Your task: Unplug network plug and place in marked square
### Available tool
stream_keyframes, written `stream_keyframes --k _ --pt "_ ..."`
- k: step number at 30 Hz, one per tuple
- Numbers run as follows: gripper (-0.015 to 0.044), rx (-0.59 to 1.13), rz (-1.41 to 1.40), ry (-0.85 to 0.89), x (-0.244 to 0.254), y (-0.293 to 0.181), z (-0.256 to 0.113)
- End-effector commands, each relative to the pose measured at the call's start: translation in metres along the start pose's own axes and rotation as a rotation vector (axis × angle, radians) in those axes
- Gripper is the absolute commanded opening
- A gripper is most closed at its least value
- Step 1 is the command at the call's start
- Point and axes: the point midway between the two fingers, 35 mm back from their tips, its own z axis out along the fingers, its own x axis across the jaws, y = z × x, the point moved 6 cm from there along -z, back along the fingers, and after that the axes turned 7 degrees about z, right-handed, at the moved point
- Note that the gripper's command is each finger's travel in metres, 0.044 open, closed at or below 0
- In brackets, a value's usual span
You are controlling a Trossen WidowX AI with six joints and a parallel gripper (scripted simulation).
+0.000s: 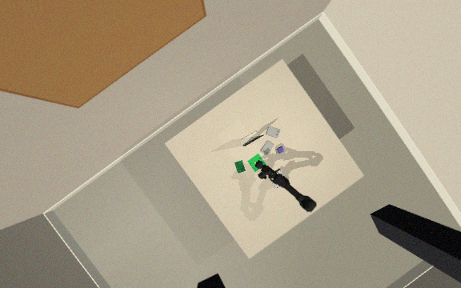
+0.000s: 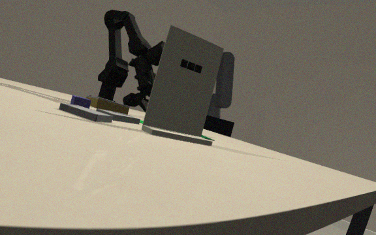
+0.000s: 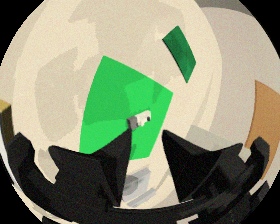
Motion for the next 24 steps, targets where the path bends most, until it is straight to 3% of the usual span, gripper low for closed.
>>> stream_keyframes --k 1,24 --pt "0.0156 -0.004 -0.004 -0.003 -0.001 0.000 -0.004" --pt "0.0156 -0.002 -0.003 -0.002 -0.005 0.000 -0.021"
